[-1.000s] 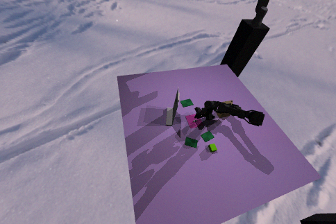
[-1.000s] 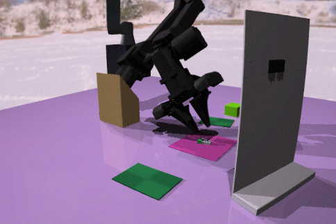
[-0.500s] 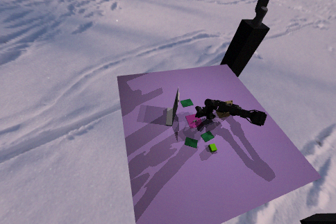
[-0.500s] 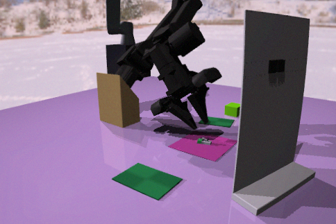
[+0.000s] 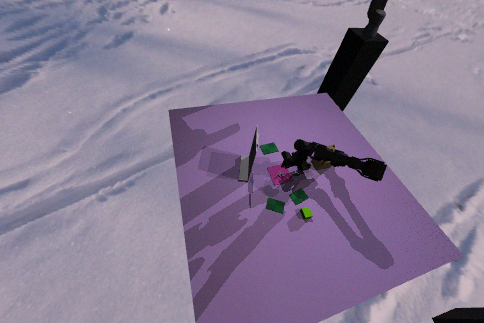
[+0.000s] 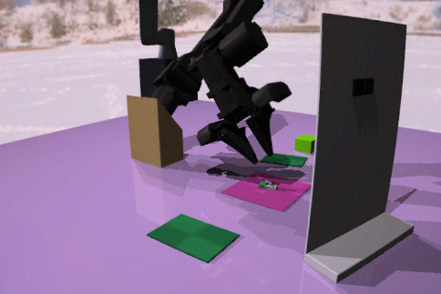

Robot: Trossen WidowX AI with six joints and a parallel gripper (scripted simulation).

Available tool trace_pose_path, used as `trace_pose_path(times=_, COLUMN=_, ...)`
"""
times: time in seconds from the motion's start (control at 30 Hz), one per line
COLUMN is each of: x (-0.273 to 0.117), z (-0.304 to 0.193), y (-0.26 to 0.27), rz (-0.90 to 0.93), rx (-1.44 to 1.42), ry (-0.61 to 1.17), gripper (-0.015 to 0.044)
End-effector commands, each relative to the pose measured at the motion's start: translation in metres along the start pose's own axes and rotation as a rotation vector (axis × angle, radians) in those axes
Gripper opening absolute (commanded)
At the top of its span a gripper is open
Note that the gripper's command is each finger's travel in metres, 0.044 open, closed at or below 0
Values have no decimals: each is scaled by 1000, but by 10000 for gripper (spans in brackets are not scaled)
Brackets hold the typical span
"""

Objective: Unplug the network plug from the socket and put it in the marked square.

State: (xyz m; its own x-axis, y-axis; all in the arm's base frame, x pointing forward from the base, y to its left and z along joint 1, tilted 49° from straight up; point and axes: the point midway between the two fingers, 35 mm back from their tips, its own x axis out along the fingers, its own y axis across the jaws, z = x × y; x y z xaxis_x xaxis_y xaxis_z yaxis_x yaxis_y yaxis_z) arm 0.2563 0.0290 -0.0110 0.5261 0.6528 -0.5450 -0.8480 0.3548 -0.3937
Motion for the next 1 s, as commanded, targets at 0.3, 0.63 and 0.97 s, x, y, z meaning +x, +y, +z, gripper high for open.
trace_pose_path(times=0.3, x=-10, z=-1, y=-8, rz=1, rx=-7, ry=0, gripper=156)
trace_pose_path(times=0.63, x=-18, z=-2, y=-14, rz=2, rx=-7, ry=1, gripper=156)
trace_pose_path(times=0.97, x=-27, z=-2, y=-19, rz=2, rx=-6, ry=0, gripper=156)
